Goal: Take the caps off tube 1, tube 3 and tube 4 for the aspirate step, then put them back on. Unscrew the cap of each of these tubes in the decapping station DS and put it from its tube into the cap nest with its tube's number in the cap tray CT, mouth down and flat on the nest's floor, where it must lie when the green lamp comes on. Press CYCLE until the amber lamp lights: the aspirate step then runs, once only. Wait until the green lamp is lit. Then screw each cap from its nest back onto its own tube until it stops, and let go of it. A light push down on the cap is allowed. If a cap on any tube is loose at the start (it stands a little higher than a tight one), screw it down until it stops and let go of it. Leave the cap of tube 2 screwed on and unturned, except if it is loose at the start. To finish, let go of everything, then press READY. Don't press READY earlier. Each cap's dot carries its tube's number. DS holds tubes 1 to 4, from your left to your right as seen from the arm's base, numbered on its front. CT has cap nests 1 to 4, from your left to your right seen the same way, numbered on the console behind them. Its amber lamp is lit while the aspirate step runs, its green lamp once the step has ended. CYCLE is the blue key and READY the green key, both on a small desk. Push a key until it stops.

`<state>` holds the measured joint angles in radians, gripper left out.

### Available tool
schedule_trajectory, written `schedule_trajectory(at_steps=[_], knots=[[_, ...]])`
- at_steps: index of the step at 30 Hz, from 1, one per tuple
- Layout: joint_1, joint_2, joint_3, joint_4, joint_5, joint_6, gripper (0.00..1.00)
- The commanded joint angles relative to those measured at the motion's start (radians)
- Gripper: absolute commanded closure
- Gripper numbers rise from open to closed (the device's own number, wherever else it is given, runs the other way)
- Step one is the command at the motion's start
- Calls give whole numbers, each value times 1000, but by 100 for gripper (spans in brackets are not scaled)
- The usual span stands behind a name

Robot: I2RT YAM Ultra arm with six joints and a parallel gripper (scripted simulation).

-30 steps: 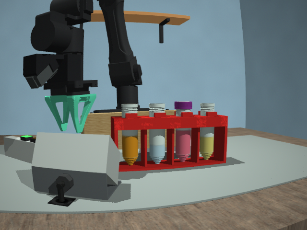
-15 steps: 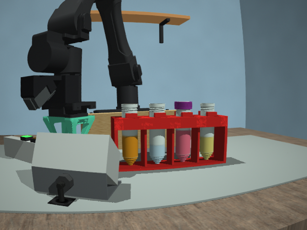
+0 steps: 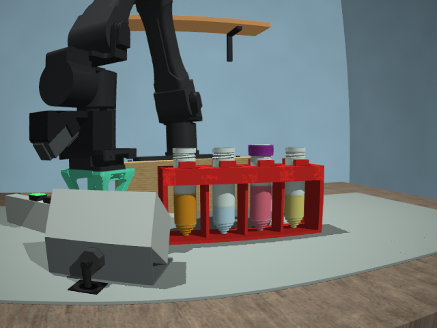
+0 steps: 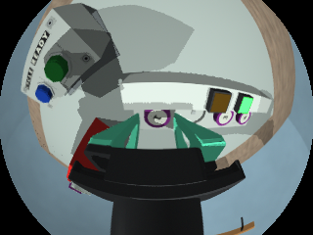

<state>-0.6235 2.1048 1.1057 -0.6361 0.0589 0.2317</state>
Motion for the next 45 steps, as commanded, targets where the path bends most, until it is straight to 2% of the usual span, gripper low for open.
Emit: schedule_trajectory(at_steps=[1, 26, 27, 41, 45], knots=[[-2, -7, 2, 10, 2, -3, 53], [-3, 2, -11, 31, 2, -4, 53], [-3, 2, -11, 31, 2, -4, 100], [-3, 2, -11, 31, 2, -4, 100], [0, -47, 12, -41, 2, -1, 100]])
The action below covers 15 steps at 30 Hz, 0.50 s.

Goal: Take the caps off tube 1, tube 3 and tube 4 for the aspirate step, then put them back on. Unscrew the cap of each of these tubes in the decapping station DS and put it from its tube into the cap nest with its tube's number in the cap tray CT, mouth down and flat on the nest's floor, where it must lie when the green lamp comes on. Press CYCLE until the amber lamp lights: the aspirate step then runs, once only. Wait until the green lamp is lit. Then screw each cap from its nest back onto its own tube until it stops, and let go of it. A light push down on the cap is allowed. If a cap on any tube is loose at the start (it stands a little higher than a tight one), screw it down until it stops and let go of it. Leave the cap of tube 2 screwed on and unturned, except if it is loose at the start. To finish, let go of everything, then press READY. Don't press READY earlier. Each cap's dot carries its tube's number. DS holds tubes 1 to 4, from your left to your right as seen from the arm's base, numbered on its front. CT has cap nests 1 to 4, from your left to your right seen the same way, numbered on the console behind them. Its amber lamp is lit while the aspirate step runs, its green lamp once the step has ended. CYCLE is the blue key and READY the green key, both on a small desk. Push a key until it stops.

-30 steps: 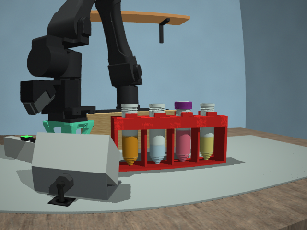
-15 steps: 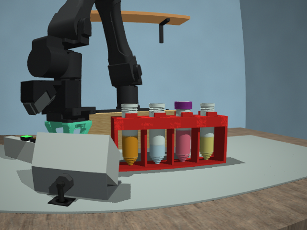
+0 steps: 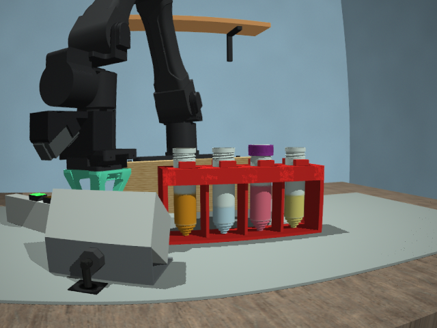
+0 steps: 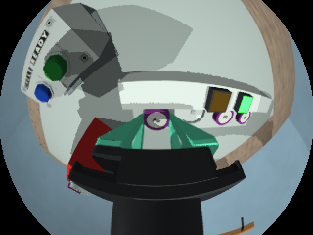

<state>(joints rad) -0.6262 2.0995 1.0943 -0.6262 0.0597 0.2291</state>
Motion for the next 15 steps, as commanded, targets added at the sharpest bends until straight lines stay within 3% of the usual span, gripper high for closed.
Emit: schedule_trajectory(at_steps=[1, 15], knots=[[4, -54, 30, -70, 1, 3, 100], [15, -167, 142, -295, 1, 14, 100]])
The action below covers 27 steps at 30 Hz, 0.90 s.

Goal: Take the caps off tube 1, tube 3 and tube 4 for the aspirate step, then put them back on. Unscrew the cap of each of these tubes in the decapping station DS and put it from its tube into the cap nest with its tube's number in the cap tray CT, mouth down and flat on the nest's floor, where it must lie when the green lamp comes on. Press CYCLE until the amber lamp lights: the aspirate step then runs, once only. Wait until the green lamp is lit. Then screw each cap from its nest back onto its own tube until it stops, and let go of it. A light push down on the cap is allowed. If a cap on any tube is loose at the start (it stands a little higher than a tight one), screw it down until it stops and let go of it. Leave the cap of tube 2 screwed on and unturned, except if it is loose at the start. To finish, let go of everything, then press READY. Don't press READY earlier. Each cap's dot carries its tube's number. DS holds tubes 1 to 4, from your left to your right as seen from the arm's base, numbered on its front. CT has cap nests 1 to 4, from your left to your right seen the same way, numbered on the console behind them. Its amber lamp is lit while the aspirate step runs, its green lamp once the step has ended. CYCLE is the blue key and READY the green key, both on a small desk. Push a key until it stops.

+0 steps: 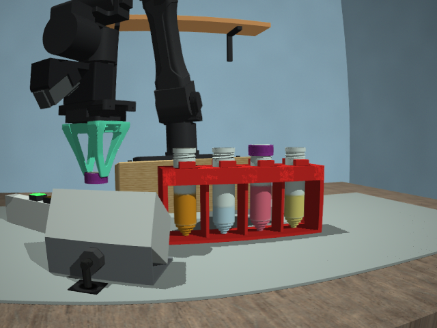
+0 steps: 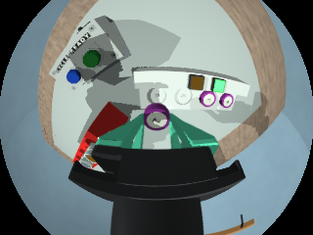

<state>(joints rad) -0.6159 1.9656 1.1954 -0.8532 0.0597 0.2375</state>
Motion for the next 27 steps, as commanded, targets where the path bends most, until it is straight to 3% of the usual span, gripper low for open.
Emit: schedule_trajectory(at_steps=[1, 13, 19, 24, 27], knots=[[5, -41, 52, -87, 1, 6, 100], [14, -95, 187, -277, 0, 15, 100], [14, -95, 187, -277, 0, 15, 100], [133, -139, 123, -265, -7, -266, 100], [133, -139, 123, -264, -7, -283, 100]])
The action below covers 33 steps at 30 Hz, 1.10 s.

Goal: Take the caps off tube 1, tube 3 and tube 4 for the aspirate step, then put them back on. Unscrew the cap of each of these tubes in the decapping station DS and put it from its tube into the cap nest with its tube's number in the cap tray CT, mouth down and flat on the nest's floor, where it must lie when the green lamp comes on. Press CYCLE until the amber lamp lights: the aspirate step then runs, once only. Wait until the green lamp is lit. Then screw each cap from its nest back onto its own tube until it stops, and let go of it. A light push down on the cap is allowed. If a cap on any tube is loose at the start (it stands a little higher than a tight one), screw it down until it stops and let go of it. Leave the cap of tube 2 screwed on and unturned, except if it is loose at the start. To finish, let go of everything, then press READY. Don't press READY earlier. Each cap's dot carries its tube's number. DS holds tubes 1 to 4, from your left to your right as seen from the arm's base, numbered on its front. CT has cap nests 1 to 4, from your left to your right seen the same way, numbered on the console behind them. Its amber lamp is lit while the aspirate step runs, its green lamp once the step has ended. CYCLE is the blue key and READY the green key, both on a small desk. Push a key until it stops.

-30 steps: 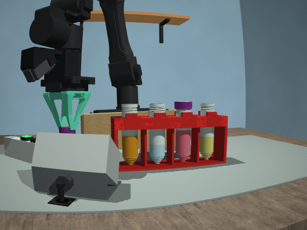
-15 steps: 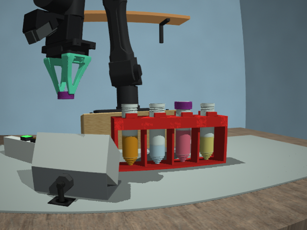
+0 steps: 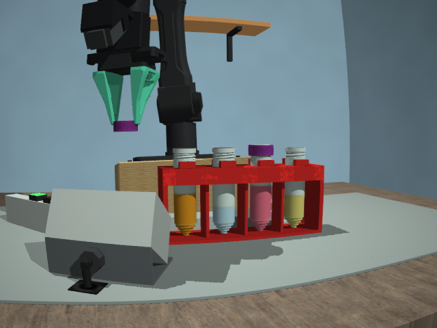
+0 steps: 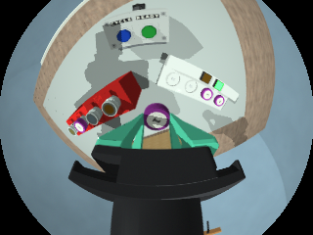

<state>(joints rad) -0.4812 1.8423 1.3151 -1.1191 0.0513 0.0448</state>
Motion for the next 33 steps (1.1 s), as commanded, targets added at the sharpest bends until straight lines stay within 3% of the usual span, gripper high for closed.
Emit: schedule_trajectory(at_steps=[1, 10, 15, 17, 23, 33], knots=[[23, -23, -6, 3, -1, -149, 100], [204, -49, -48, 10, -13, -545, 100], [283, -49, -51, 12, -20, -722, 100], [283, -49, -51, 12, -20, -722, 100], [414, -33, -37, 10, -30, -991, 100], [634, 42, 51, -5, -48, -772, 100]])
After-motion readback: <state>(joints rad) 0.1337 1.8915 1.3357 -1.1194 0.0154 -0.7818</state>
